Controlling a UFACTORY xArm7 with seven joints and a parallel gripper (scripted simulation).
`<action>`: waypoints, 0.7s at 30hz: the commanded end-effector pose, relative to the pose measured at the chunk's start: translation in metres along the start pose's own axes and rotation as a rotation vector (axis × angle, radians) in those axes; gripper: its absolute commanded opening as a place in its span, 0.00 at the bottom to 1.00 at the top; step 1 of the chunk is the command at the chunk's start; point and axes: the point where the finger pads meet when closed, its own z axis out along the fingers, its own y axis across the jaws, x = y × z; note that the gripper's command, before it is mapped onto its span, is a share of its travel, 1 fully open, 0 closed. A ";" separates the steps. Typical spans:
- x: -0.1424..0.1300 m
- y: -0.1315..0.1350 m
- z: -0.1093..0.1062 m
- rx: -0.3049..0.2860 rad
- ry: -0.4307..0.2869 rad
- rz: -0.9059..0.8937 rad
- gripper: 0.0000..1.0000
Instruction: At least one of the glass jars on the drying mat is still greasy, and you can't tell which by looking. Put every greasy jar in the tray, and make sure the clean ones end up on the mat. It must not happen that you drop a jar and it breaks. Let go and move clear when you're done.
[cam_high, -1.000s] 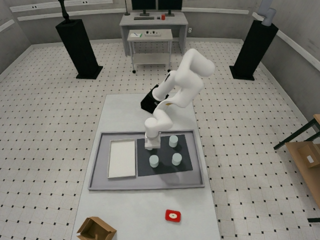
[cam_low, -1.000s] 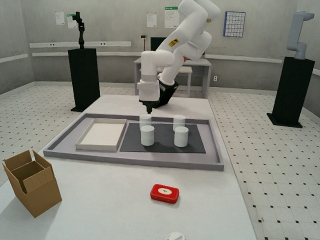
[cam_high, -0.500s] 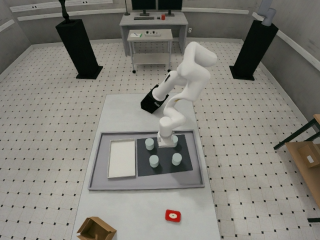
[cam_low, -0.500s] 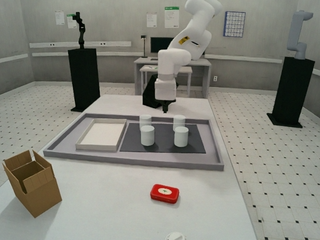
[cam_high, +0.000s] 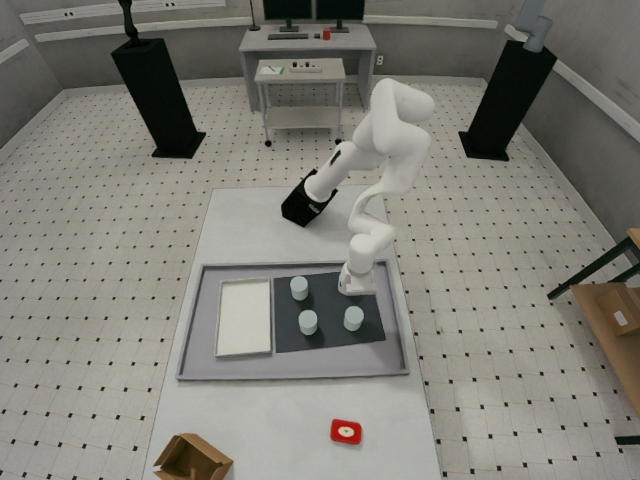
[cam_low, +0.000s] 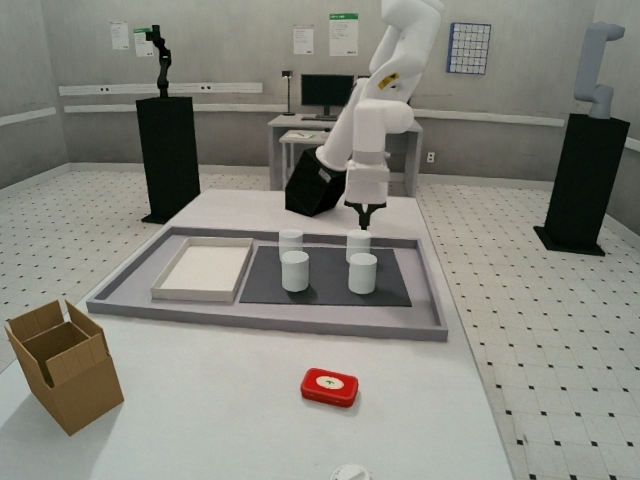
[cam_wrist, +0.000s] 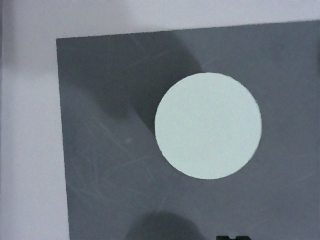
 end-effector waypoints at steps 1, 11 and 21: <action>0.001 -0.002 0.018 -0.004 0.000 0.003 0.00; 0.001 -0.002 0.056 -0.004 0.000 0.003 0.00; 0.001 -0.002 0.070 -0.004 0.000 0.003 0.00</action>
